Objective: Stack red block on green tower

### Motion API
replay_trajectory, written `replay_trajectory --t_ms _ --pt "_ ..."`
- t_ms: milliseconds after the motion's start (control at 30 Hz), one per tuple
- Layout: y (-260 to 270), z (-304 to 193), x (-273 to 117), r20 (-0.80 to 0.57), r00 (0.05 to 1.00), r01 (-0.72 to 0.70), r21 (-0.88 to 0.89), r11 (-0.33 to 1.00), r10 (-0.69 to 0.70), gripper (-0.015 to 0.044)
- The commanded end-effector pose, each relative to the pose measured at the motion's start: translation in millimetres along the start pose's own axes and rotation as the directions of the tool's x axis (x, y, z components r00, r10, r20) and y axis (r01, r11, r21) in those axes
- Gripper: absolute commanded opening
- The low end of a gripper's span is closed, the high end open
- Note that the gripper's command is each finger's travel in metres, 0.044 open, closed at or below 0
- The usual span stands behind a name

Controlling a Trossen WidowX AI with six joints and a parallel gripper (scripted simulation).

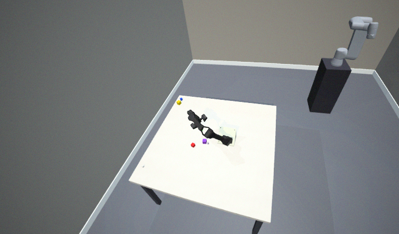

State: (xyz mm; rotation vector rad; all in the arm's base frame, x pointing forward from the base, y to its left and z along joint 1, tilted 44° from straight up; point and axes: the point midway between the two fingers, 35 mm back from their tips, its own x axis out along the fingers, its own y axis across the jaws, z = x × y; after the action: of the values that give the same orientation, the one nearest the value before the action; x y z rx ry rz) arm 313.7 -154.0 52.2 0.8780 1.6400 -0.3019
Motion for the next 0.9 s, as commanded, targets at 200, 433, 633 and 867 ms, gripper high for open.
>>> replay_trajectory --t_ms 200,433,633,867 --pt "125 -63 -26 -0.121 0.959 -0.281 -0.282 0.917 0.256 0.044" --pt "162 -92 -37 -0.188 0.926 -0.376 -0.354 0.856 0.328 0.044" --pt "166 -93 -33 -0.188 0.926 -0.376 -0.354 0.856 0.328 0.044" --pt "181 -101 1 -0.188 0.925 -0.377 -0.354 0.856 0.33 0.044"
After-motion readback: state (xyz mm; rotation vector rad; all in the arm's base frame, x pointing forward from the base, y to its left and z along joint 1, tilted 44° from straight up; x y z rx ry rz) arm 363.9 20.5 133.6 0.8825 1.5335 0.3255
